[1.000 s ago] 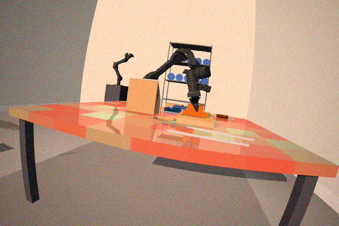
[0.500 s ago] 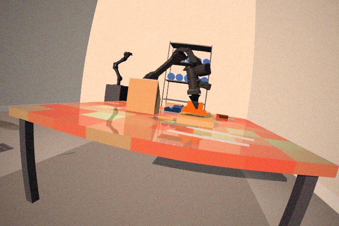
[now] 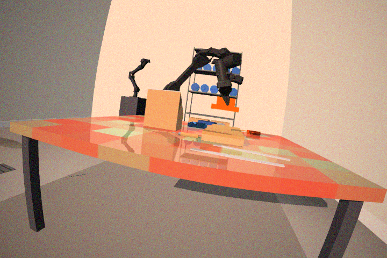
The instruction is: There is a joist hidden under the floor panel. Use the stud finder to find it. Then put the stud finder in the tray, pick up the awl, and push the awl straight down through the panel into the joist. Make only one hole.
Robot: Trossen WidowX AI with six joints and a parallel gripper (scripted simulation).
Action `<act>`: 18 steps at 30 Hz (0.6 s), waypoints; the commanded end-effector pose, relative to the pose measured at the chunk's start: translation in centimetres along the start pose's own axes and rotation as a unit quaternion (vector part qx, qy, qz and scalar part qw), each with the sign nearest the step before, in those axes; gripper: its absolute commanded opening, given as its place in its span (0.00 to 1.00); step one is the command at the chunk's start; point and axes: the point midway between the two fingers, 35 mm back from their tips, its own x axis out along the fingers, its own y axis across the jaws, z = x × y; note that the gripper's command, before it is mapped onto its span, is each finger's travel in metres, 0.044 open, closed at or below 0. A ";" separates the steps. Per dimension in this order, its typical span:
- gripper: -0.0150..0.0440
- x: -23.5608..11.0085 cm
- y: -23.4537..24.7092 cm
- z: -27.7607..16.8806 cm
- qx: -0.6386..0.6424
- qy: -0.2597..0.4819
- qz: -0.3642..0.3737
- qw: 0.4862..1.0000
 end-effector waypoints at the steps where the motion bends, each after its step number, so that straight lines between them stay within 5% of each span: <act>1: 0.25 -0.3 0.7 0.5 -0.012 0.003 -0.003 1.000; 18: 0.25 0.7 13.4 4.5 -0.161 0.019 -0.006 0.987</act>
